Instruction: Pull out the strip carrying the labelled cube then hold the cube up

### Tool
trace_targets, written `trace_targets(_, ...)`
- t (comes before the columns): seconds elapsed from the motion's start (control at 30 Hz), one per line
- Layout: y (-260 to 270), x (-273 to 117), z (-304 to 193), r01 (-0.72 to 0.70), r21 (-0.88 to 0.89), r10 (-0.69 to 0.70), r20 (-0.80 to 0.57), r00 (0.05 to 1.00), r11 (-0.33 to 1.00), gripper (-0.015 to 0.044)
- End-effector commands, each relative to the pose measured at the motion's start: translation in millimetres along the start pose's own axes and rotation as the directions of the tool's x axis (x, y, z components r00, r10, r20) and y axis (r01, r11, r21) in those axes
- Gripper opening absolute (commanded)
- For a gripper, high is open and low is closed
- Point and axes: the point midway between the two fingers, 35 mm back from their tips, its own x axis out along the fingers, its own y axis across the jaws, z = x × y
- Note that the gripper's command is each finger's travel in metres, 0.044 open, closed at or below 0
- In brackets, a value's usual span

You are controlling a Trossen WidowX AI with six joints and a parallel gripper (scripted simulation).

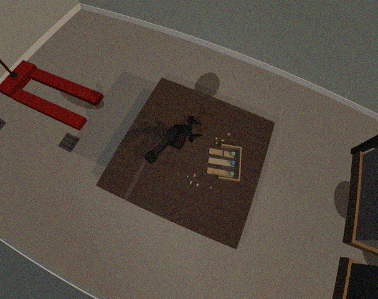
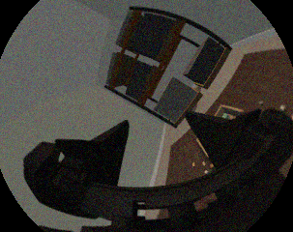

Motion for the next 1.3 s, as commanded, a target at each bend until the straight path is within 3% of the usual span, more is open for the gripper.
trace_targets(0.0,-1.5,1.5,-1.7,0.008,-0.011,-0.008,-0.004,1.000,1.000,0.0400)
trace_targets(0.23,-76.8,46.3,-64.5,0.245,-0.418,-0.329,-0.141,0.934,0.875,0.0400)
trace_targets(0.37,-136.6,57.2,-101.8,0.293,-0.636,-0.527,-0.214,0.822,0.714,0.0400)
trace_targets(0.5,-197.1,52.3,-135.0,0.248,-0.796,-0.693,-0.272,0.667,0.552,0.0400)
trace_targets(0.9,-207.5,49.9,-140.5,0.232,-0.818,-0.719,-0.281,0.636,0.526,0.0400)
trace_targets(1.0,-214.8,59.2,-138.6,0.218,-0.831,-0.745,-0.302,0.594,0.511,0.0321)
trace_targets(1.27,-267.0,96.7,-126.7,0.129,-0.872,-0.849,-0.411,0.331,0.473,0.0111)
